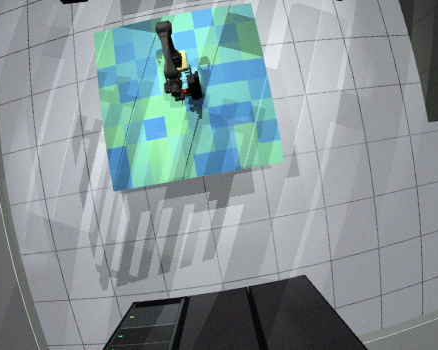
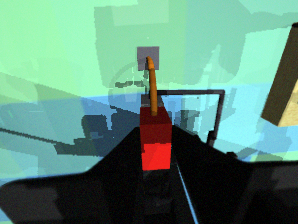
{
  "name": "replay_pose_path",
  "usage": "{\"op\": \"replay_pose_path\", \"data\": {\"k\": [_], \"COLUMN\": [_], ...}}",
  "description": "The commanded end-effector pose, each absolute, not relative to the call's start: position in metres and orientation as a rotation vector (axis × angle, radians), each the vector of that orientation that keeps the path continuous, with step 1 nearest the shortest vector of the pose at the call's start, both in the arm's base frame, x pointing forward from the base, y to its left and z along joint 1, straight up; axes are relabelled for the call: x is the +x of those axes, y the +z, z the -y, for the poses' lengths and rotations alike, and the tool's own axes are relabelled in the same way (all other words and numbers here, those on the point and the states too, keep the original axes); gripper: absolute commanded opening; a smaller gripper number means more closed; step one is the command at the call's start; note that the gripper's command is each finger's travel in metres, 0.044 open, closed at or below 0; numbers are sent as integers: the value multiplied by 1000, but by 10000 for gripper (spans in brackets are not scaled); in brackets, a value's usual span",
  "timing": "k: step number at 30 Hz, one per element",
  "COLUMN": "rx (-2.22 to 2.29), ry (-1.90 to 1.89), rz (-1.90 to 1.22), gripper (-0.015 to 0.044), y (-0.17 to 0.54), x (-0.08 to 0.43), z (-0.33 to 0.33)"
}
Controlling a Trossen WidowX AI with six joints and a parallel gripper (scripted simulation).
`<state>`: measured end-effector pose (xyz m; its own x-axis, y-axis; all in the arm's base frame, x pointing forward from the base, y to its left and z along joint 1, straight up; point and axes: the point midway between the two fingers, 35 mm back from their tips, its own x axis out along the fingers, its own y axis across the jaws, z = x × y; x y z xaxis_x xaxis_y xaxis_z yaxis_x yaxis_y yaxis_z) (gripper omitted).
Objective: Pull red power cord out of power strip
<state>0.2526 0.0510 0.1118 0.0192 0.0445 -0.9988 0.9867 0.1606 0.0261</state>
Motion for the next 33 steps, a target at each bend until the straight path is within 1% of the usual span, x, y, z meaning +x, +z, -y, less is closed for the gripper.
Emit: {"op": "replay_pose_path", "data": {"k": [1, 29, 33], "rx": [1114, 1113, 1115], "ry": [-1075, -1079, -1079], "rz": [-1255, -1252, -1254], "gripper": [0, 0, 105], "y": [113, 115, 112], "x": [257, 260, 257], "z": [-33, 13, 3]}}
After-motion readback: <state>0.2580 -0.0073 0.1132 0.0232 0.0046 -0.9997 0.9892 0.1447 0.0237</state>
